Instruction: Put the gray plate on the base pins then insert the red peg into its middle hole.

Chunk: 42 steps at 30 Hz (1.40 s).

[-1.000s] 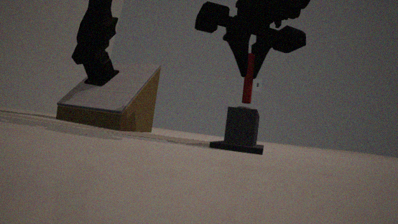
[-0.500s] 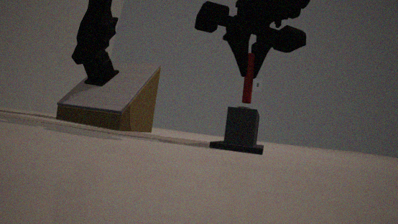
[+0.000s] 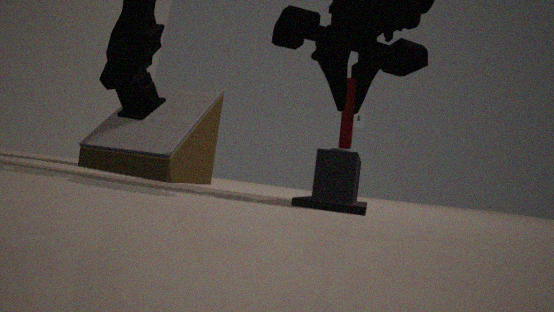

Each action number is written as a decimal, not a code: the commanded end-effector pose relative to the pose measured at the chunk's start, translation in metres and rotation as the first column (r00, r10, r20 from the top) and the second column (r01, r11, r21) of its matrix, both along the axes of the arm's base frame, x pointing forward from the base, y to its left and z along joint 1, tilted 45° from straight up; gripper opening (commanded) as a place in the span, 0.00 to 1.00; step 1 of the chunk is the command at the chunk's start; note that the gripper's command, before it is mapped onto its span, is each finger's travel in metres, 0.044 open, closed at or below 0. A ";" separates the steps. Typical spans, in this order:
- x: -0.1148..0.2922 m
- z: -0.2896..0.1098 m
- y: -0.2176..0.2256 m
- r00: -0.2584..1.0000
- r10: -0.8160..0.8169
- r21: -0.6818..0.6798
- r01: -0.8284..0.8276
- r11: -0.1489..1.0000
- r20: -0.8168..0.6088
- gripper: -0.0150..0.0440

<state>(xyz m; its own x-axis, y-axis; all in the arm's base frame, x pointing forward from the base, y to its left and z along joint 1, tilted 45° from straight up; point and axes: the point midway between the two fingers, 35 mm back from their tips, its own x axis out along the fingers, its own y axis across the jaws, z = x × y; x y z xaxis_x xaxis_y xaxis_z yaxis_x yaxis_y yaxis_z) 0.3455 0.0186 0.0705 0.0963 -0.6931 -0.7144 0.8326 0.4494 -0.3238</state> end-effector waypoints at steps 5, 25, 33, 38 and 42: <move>0.000 -0.008 -0.008 1.000 0.004 -0.007 -0.004 1.000 -0.008 0.25; -0.001 -0.007 -0.009 1.000 -0.001 -0.003 0.001 1.000 -0.002 0.25; -0.001 -0.008 -0.009 1.000 -0.001 -0.003 0.001 1.000 -0.002 0.25; 0.000 -0.008 -0.009 1.000 -0.001 -0.003 0.001 1.000 -0.002 0.25; 0.000 -0.008 -0.009 1.000 -0.003 -0.001 0.003 1.000 0.001 0.25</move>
